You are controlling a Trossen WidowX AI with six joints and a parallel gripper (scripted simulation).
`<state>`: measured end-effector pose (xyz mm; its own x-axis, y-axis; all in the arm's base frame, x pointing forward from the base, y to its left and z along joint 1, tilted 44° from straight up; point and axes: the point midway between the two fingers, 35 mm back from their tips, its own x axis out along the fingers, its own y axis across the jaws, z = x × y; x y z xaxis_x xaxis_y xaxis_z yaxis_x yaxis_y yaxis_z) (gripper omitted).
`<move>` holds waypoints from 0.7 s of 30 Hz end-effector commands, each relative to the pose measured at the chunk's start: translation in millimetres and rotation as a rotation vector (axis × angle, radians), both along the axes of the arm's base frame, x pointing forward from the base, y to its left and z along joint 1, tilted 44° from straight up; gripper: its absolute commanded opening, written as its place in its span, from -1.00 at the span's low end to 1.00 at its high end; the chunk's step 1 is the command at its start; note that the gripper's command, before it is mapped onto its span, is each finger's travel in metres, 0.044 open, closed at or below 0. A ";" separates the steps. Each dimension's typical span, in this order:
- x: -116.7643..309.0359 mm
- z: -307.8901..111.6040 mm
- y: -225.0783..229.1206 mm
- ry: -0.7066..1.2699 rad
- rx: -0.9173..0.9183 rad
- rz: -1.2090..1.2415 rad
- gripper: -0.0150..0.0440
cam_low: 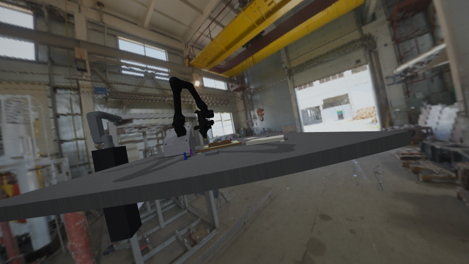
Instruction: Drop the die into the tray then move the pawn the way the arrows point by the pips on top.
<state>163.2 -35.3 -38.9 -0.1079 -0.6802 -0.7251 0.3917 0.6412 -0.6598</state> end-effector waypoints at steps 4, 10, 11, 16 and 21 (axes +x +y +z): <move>-8.2 -1.3 -9.4 0.005 -0.007 0.007 -0.49; -9.5 -14.3 -21.4 0.005 -0.006 0.007 -0.49; -10.0 -16.8 -23.9 0.005 -0.007 0.007 -0.49; -12.4 -25.0 -32.8 0.005 -0.009 0.006 -0.49; -12.5 -26.1 -33.8 0.005 -0.009 0.006 -0.49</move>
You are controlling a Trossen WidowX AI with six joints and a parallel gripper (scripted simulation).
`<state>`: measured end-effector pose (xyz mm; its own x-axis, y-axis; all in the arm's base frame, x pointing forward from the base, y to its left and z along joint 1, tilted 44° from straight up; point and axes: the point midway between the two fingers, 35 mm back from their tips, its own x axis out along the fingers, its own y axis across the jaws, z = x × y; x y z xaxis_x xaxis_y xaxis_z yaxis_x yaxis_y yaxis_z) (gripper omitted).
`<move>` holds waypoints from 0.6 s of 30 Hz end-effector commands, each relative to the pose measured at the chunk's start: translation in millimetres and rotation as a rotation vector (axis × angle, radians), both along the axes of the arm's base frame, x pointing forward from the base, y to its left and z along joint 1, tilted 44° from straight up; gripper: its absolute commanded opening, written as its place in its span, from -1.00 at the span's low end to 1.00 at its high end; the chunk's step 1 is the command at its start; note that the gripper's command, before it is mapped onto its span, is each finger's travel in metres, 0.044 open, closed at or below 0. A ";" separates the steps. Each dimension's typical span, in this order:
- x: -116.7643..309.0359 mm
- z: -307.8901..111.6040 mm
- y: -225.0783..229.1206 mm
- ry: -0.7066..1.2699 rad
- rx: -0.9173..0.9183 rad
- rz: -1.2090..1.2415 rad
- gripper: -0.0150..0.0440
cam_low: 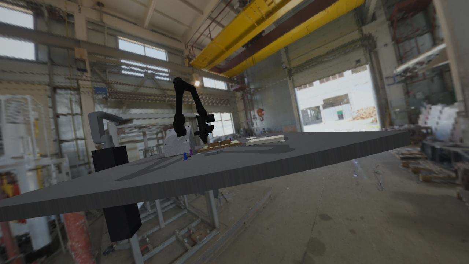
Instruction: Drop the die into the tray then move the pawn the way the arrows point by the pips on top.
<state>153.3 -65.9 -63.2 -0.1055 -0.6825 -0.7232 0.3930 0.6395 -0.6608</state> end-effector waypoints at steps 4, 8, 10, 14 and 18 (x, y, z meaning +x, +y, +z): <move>-3.2 -5.6 -6.7 0.008 -0.006 0.006 -0.49; -4.0 -10.2 -11.3 0.008 -0.006 0.006 -0.49; -4.5 -12.2 -13.4 0.008 -0.007 0.006 -0.49; -1.0 -9.9 -9.7 -0.002 -0.001 0.000 -0.22; -1.0 -9.9 -9.7 -0.002 -0.001 0.000 0.13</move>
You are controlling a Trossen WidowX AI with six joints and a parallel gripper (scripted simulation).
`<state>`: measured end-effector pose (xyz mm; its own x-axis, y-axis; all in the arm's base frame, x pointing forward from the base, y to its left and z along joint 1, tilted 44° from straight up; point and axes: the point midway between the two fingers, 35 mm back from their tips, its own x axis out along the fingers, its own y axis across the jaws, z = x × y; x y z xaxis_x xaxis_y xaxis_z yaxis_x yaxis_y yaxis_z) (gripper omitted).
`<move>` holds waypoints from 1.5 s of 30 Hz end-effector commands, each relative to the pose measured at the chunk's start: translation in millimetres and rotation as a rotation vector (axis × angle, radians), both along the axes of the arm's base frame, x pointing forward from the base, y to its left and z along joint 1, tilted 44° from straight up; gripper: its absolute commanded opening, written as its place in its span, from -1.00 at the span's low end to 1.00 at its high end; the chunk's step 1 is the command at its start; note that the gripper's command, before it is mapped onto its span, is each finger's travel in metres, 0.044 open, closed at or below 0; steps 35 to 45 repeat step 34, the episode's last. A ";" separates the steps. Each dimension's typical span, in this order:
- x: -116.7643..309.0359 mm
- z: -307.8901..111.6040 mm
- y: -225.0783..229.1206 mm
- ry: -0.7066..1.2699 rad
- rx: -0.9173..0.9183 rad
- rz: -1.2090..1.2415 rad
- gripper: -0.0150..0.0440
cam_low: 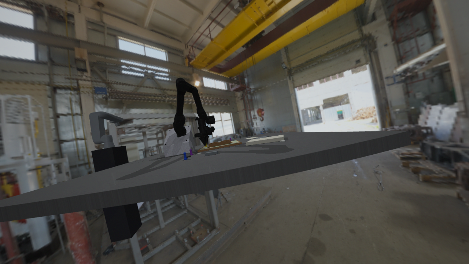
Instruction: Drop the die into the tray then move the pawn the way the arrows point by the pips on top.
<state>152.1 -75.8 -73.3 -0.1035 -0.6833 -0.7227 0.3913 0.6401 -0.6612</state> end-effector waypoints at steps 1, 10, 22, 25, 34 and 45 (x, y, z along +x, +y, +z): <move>0.3 0.2 0.2 -0.002 0.000 -0.003 0.22; 6.0 35.9 35.2 0.007 -0.003 0.003 1.00; 19.4 111.4 73.8 0.180 0.026 0.184 1.00; 19.4 111.4 73.8 0.180 0.026 0.184 1.00; 20.4 103.4 70.6 0.151 0.019 0.166 1.00; 20.4 103.4 70.6 0.151 0.019 0.166 1.00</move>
